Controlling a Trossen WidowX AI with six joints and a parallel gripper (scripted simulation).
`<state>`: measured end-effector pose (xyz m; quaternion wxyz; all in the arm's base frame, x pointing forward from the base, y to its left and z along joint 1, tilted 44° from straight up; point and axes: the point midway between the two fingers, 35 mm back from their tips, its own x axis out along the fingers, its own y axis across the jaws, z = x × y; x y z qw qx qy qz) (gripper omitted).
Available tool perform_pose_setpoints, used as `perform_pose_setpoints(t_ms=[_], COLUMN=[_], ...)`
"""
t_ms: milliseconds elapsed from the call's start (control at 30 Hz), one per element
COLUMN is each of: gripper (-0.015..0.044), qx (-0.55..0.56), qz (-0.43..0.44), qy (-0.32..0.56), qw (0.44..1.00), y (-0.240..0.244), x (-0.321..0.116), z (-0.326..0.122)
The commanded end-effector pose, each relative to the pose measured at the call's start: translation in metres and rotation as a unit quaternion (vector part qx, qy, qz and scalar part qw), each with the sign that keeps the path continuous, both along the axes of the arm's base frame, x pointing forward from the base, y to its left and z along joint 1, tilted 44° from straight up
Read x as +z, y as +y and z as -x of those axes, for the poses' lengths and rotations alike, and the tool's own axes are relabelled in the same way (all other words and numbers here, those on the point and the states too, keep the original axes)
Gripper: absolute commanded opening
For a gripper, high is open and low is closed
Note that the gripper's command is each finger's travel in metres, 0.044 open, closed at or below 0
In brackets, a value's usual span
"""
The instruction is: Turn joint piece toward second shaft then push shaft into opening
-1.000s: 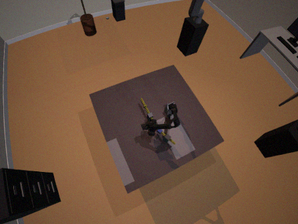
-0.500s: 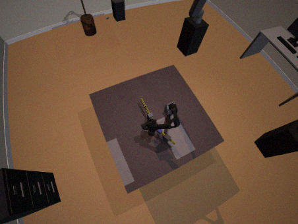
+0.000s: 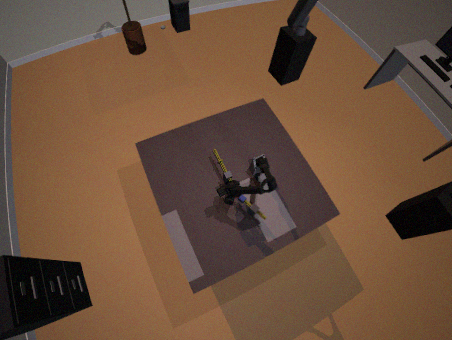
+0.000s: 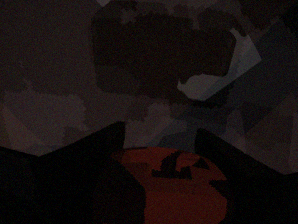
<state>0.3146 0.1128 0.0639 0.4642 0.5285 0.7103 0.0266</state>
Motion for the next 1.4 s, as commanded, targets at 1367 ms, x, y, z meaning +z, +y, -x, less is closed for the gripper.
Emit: perform_pose_setpoints(t_ms=[1367], gripper=[0.0000], qx=[-0.271], qz=[0.132], qy=[0.165], qw=[0.939], y=[-0.022], x=[-0.002], z=[0.023])
